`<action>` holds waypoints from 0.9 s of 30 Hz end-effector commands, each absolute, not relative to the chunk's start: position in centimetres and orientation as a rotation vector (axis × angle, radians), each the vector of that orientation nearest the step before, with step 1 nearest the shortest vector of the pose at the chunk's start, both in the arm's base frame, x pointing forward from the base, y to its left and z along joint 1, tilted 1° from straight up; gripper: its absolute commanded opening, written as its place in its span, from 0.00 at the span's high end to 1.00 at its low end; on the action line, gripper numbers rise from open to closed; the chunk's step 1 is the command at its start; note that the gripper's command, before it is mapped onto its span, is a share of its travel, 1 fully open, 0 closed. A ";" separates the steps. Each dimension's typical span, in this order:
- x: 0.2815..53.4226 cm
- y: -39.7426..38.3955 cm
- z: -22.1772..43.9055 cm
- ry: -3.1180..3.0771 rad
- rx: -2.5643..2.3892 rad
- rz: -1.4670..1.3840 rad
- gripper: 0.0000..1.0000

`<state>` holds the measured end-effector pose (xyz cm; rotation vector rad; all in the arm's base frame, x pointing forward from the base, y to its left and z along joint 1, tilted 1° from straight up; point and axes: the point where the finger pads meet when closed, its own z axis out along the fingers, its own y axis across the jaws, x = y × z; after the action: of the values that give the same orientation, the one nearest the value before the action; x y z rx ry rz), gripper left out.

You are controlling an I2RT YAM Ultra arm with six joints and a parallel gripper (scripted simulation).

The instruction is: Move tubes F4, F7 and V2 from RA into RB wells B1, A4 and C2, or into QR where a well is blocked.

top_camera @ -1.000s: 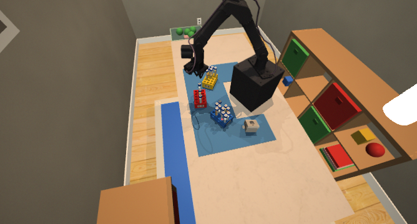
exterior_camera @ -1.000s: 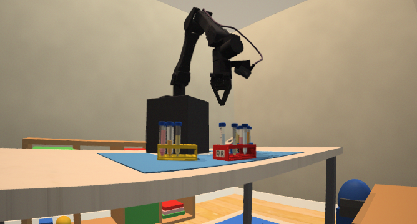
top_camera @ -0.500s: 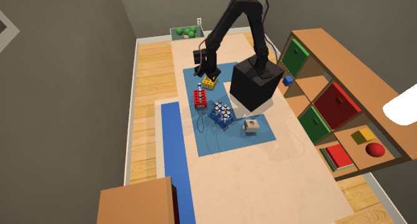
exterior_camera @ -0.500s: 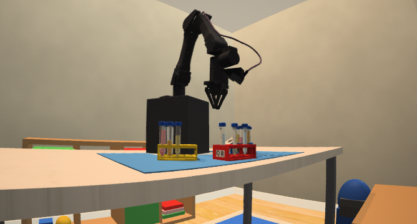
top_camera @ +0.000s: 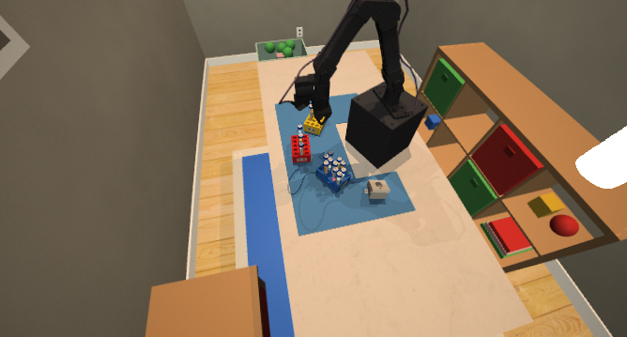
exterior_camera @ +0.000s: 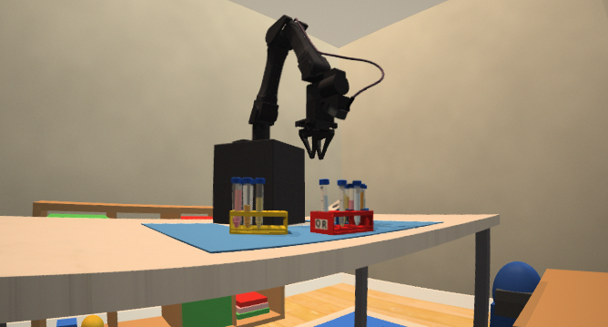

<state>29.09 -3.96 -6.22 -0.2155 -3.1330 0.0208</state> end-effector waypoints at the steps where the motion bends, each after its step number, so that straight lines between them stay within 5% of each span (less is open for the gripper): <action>1: 29.7 -3.8 -5.8 -3.139 -0.490 0.041 0.70; 27: 26.8 7.0 -6.2 -3.128 -0.489 0.032 0.70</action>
<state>27.14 6.08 -6.33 -0.4298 -3.1187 0.0279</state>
